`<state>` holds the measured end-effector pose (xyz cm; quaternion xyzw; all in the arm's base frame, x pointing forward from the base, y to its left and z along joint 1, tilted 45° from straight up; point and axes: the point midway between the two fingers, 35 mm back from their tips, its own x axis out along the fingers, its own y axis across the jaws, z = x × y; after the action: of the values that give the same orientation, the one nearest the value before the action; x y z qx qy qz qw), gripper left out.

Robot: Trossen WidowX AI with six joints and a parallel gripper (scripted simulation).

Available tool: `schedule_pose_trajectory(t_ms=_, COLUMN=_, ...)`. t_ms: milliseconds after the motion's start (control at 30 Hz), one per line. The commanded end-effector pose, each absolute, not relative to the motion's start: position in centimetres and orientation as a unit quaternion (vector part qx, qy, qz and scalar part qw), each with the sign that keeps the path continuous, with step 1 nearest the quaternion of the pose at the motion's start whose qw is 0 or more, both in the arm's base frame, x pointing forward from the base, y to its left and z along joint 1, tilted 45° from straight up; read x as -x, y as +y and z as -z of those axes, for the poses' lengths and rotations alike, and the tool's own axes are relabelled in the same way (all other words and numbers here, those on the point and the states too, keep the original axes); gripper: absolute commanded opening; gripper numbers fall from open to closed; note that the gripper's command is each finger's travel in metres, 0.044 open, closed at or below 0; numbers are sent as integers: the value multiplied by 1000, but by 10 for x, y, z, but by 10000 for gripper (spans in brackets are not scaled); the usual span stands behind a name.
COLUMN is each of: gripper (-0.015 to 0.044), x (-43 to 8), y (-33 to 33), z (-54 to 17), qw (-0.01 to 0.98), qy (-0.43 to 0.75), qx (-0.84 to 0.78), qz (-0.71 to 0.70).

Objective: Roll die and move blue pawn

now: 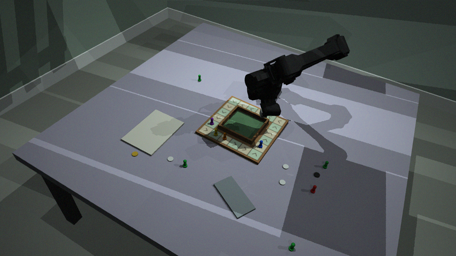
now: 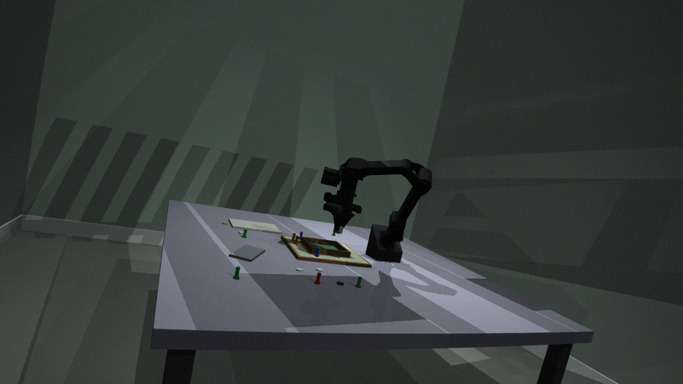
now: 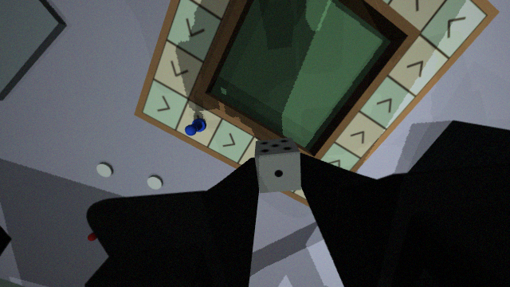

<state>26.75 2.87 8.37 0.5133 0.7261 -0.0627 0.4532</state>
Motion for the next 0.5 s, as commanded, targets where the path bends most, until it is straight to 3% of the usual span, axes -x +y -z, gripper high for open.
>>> schedule_pose_trajectory(t_ms=0, gripper=0, x=-271, y=18, z=-67, qw=411, qy=721, qx=-546, qz=119)
schedule_pose_trajectory(t_ms=467, gripper=0, x=-276, y=-9, z=-20, qw=277, qy=679, qx=-623, qz=272)
